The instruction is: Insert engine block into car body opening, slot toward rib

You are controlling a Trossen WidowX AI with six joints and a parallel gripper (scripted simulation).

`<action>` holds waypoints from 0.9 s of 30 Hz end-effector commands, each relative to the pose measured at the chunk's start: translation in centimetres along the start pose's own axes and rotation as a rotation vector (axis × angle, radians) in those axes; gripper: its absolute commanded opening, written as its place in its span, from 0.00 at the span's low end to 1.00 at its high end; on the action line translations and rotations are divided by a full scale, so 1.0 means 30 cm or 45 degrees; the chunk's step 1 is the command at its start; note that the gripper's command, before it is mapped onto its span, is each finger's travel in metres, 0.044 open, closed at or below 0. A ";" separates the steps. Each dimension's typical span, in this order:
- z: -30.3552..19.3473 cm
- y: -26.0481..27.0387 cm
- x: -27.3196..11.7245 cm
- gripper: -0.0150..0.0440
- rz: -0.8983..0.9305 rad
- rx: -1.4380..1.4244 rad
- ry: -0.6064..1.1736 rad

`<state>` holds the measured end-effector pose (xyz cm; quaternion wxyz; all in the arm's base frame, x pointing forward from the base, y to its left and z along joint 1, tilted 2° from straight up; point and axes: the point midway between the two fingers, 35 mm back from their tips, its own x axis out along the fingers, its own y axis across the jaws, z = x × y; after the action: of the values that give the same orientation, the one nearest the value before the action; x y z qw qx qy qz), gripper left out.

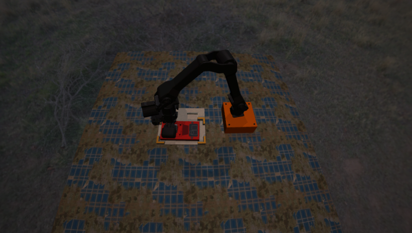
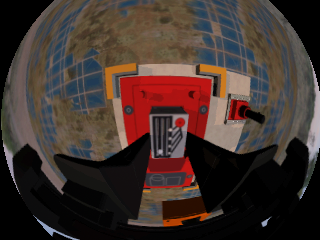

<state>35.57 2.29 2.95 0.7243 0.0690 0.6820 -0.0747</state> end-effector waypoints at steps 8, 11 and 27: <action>-0.001 -0.003 0.012 0.52 -0.006 -0.008 0.005; -0.001 -0.003 0.013 0.52 -0.006 -0.007 0.005; 0.000 -0.001 0.008 0.92 0.000 0.000 0.000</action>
<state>35.57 2.28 2.69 0.7241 0.0693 0.6822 -0.0745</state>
